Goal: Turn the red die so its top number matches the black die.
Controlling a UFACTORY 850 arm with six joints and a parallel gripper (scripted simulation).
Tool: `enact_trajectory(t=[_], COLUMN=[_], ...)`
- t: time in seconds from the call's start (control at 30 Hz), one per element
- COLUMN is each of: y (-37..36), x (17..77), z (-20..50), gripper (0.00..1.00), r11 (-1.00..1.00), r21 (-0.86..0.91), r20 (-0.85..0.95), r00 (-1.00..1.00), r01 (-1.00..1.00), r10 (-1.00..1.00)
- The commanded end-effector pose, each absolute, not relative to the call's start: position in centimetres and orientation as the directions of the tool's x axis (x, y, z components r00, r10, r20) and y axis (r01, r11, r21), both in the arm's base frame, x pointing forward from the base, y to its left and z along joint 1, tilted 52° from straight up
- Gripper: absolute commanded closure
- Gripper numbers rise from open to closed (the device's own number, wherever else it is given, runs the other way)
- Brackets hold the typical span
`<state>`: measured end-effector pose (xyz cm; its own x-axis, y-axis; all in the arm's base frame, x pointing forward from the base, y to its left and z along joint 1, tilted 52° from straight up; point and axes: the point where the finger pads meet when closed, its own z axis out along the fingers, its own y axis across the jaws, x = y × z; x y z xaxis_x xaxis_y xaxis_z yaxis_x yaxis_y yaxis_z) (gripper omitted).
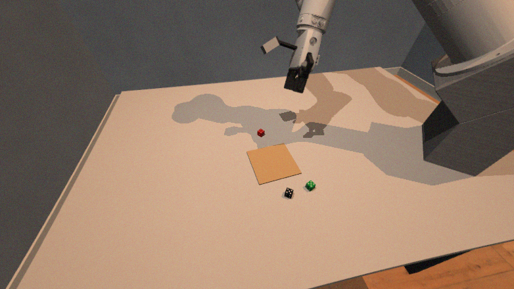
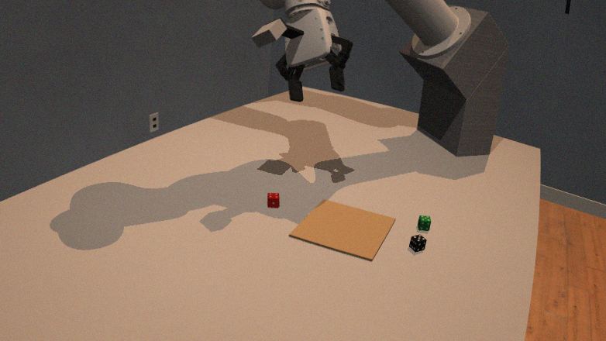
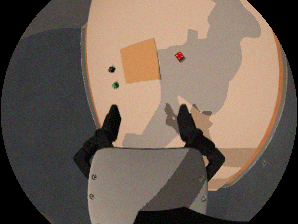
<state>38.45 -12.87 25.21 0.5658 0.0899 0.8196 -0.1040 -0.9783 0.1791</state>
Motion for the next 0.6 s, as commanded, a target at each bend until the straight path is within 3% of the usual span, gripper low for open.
enact_trajectory(t=[0.0, 0.57], y=[-13.2, -13.9], x=[39.6, 41.7], z=[25.7, 26.9], gripper=[0.00, 0.00], r11=[-0.964, -0.937], r21=[0.226, 0.292], r20=[0.795, 0.758], r00=[0.599, 0.644], r01=[-0.143, -0.190], r10=[0.098, 0.105])
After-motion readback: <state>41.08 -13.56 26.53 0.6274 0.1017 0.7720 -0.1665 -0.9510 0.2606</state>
